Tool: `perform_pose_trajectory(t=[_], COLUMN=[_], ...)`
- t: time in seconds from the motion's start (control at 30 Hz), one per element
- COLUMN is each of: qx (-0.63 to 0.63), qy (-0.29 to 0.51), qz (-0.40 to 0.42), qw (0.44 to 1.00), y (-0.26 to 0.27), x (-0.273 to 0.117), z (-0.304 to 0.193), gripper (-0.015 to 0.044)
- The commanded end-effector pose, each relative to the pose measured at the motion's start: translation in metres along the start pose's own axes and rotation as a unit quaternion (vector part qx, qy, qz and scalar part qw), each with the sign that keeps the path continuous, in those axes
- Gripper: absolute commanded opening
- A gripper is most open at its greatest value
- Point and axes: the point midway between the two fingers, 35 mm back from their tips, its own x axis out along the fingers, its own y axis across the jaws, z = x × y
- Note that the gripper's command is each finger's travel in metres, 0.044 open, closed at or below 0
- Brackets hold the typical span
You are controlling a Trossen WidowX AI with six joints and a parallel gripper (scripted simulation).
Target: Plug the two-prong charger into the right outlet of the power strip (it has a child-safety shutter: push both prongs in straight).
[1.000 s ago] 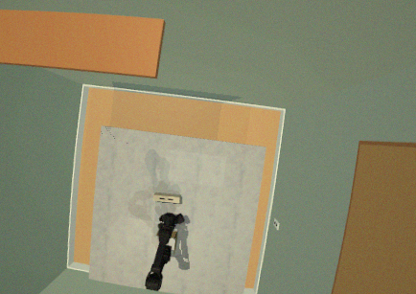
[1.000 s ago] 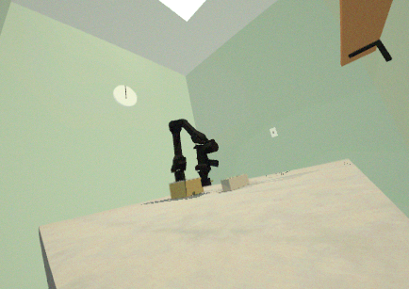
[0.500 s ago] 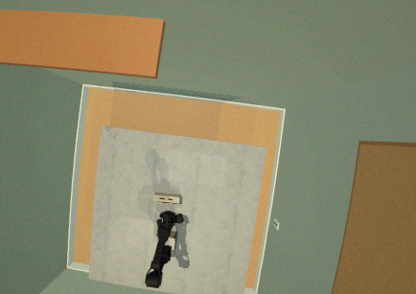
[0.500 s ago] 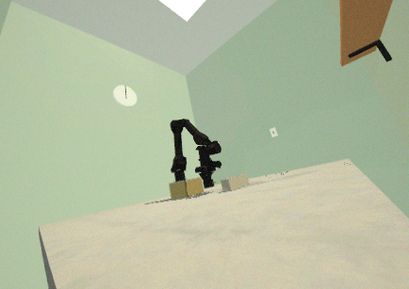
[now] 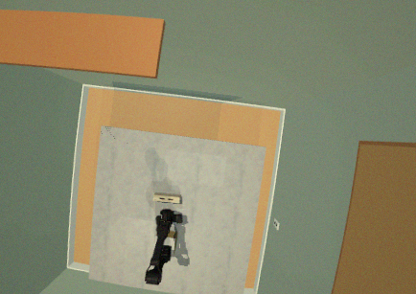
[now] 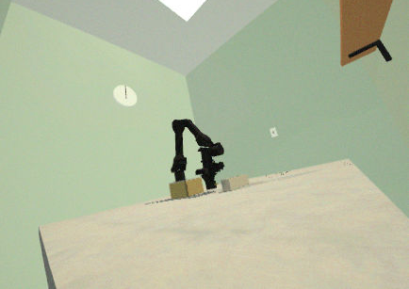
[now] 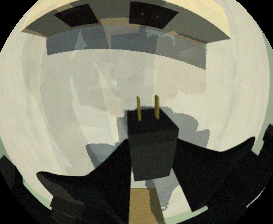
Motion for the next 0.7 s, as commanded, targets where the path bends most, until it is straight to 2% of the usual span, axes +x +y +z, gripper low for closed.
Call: perform_pose_trajectory(t=[0.0, 0.67], qx=[0.028, 0.061], qy=[-0.002, -0.002], qz=[0.003, 0.006], qw=[1.000, 0.998], y=[0.003, 0.003], x=[0.002, 0.004], z=[0.004, 0.022], gripper=[0.0000, 0.0000])
